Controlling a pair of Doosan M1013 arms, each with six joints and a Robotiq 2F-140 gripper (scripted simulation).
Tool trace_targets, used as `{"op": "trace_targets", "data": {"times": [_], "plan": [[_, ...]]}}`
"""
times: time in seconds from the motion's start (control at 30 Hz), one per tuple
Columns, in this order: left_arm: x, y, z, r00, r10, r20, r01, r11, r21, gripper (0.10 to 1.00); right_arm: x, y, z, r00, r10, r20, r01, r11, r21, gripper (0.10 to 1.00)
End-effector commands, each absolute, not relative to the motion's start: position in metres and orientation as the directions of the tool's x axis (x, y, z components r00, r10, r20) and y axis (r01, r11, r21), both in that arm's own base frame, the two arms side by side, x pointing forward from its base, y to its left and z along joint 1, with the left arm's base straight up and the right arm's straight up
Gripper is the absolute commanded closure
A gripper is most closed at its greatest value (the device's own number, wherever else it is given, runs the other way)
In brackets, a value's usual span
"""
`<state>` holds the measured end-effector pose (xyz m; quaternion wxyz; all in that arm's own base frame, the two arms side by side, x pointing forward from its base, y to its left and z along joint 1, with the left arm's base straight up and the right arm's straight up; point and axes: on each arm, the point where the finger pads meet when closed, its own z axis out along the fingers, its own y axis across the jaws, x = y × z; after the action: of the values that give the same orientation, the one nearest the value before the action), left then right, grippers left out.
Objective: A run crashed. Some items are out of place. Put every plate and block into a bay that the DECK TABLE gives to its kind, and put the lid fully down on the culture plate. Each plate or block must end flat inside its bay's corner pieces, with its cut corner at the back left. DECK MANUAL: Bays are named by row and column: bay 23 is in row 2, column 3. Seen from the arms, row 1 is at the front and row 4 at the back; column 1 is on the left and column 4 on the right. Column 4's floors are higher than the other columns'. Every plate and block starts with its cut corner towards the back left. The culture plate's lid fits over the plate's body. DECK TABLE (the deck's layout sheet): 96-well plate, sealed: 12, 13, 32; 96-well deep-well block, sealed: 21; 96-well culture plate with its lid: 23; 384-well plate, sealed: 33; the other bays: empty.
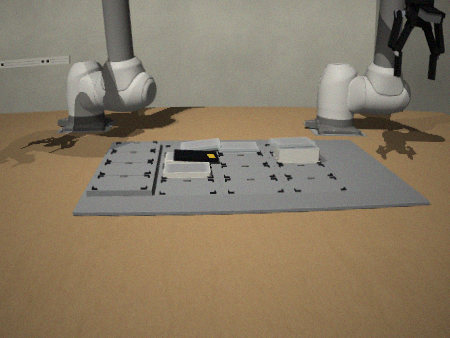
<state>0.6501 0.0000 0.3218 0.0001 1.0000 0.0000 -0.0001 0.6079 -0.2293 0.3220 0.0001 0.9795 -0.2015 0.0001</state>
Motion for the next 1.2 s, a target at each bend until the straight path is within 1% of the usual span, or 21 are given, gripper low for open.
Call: {"op": "trace_targets", "data": {"times": [0.0,0.2,0.3,0.67,0.77,1.1,1.17], "plan": [[0.650,0.000,0.323,1.000,0.000,0.001,0.000,-1.000,0.000,0.400,0.602,-0.244,0.323,0.906,-0.423,0.001,-0.423,-0.906,0.000,0.098],[0.650,0.000,0.323,1.000,0.000,0.001,0.000,-1.000,0.000,0.400,0.591,-0.272,0.323,0.906,-0.423,0.001,-0.423,-0.906,0.000,0.098],[0.650,0.000,0.323,1.000,0.000,0.001,0.000,-1.000,0.000,0.400,0.584,-0.285,0.323,0.866,-0.500,0.001,-0.500,-0.866,0.000,0.098],[0.650,0.000,0.323,1.000,0.000,0.001,0.000,-1.000,0.000,0.400,0.563,-0.325,0.323,0.866,-0.500,0.001,-0.500,-0.866,0.000,0.098],[0.650,0.000,0.323,1.000,0.000,0.001,0.000,-1.000,0.000,0.400,0.555,-0.338,0.323,0.819,-0.574,0.001,-0.574,-0.819,0.000,0.098],[0.650,0.000,0.323,1.000,0.000,0.001,0.000,-1.000,0.000,0.400,0.534,-0.371,0.323,0.819,-0.574,0.001,-0.574,-0.819,0.000,0.098],[0.650,0.000,0.323,1.000,0.000,0.001,0.000,-1.000,0.000,0.400,0.528,-0.379,0.323,0.779,-0.627,0.001,-0.627,-0.779,0.000,0.098]]}}
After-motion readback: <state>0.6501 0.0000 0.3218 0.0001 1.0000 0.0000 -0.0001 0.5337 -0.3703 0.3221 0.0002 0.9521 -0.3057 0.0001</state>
